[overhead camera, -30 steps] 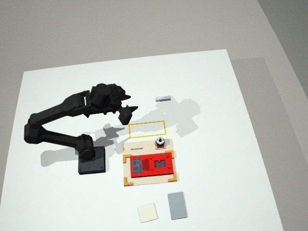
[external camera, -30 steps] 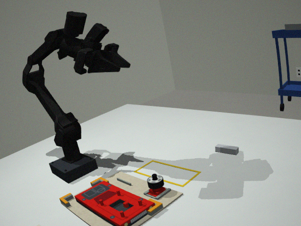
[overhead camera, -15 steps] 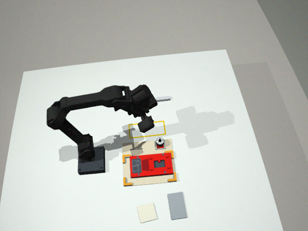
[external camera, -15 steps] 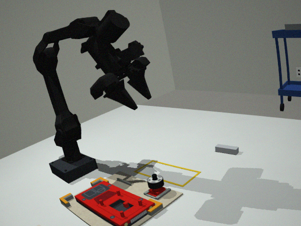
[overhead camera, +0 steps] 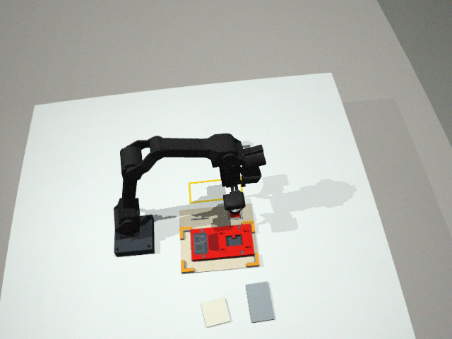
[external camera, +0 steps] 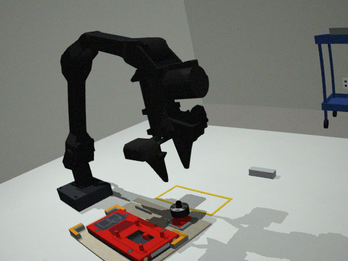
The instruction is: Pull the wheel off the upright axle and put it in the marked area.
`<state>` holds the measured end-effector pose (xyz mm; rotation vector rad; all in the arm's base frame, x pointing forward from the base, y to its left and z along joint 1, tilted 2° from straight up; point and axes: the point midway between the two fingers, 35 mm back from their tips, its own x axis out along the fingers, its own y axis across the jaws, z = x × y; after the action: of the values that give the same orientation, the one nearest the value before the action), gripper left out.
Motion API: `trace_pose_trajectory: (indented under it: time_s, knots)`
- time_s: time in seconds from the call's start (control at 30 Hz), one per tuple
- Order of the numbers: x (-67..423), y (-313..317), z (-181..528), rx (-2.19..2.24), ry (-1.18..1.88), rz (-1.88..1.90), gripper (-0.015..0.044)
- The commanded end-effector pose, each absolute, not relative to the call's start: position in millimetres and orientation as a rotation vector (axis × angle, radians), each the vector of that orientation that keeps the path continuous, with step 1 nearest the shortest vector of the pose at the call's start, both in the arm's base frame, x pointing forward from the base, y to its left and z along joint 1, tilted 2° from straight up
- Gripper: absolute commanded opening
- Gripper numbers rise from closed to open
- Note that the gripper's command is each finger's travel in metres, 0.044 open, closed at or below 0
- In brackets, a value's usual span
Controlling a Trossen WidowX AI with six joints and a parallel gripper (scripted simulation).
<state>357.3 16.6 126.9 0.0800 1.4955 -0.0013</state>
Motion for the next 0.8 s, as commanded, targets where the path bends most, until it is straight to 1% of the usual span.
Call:
trace_pose_trajectory:
  time_s: [0.0, 0.33, 0.77]
  knots:
    - [359, 14, 118, 0.082, 1.541, -0.032, 0.0300]
    - [360, 5, 111, 0.081, 1.541, -0.033, 0.0300]
    - [363, 6, 43, 0.082, 1.541, -0.033, 0.0300]
